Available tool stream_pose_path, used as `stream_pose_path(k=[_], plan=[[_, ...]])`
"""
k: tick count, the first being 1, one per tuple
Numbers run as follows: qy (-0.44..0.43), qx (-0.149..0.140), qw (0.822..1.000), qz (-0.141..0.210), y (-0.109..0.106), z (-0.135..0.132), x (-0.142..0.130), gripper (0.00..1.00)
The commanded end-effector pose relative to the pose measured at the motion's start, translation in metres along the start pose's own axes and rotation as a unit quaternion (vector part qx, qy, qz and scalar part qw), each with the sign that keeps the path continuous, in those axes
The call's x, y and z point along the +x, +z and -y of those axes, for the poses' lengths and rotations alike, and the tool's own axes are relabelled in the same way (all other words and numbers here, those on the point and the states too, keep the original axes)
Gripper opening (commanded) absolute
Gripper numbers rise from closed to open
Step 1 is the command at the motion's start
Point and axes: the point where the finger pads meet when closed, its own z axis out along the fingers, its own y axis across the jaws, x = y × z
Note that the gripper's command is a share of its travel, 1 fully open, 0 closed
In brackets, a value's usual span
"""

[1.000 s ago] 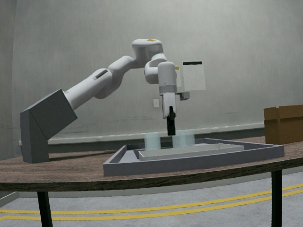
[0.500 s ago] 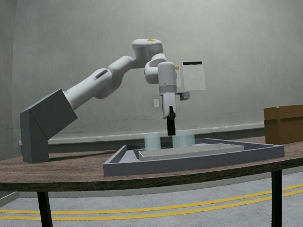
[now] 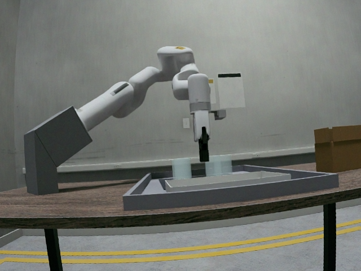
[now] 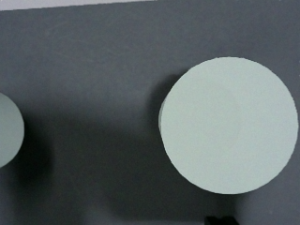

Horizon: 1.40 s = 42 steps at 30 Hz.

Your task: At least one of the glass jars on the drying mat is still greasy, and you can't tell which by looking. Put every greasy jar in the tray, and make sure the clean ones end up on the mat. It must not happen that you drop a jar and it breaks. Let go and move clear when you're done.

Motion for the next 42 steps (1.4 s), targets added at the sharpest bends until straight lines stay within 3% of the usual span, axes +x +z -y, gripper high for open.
stream_pose_path(k=[1,15,24,28,30,32,42], plan=[[0.000,-0.001,1.000,-0.002,-0.001,-0.001,0.001,0.00],[0.000,-0.001,1.000,-0.002,-0.009,-0.001,0.001,0.00],[0.000,-0.001,1.000,-0.002,-0.078,-0.001,0.001,0.00],[0.000,-0.001,1.000,-0.002,-0.078,-0.001,0.001,0.00],[0.000,-0.001,1.000,-0.002,-0.078,0.016,0.000,0.00],[0.000,-0.001,1.000,-0.002,-0.078,0.016,0.000,0.00],[0.000,-0.001,1.000,-0.002,-0.078,0.099,-0.004,0.00]])
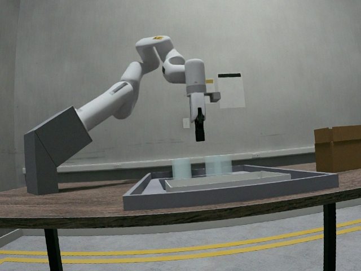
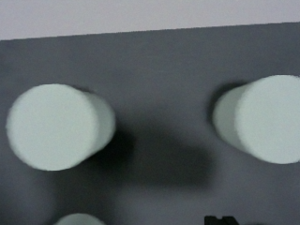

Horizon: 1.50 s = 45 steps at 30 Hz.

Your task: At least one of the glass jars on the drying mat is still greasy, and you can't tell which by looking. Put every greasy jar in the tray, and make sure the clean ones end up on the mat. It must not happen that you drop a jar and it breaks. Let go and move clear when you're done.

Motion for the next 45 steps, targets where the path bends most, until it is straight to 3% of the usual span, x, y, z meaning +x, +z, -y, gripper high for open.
stream_pose_path(k=[1,10,14,32,45], plan=[[0.004,-0.009,1.000,-0.002,-0.003,0.048,-0.002,0.00],[0.004,-0.009,1.000,-0.002,-0.002,0.106,-0.004,0.00],[0.004,-0.009,1.000,-0.002,-0.002,0.106,-0.004,0.00],[0.004,-0.009,1.000,-0.002,0.075,0.105,-0.004,0.00],[0.004,-0.009,1.000,-0.002,0.075,0.105,-0.004,0.00]])
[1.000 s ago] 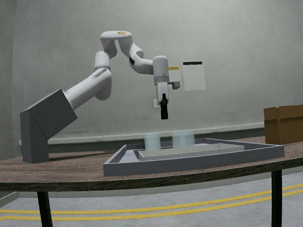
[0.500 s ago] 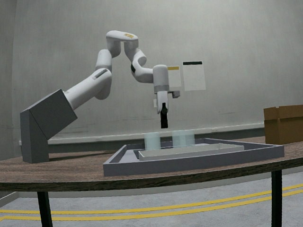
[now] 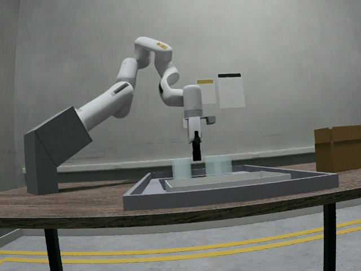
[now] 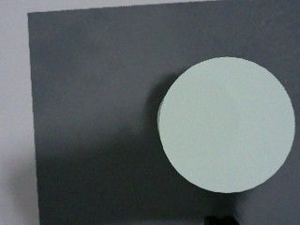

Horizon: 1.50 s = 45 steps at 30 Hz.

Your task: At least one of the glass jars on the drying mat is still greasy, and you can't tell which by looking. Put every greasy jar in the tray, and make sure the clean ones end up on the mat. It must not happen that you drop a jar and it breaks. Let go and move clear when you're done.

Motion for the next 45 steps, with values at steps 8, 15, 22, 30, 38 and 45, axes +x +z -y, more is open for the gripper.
stream_pose_path(k=[8,15,22,30,38,45], plan=[[0.000,0.000,1.000,-0.002,0.000,0.000,0.004,0.00],[0.000,0.000,1.000,-0.002,0.000,0.000,0.006,0.00],[0.000,0.000,1.000,-0.002,0.000,0.000,0.009,0.00],[0.000,0.000,1.000,-0.002,0.000,0.000,0.012,0.00],[0.000,0.000,1.000,-0.002,0.000,0.000,0.015,0.00],[0.000,0.000,1.000,-0.002,0.000,0.000,0.018,0.00]])
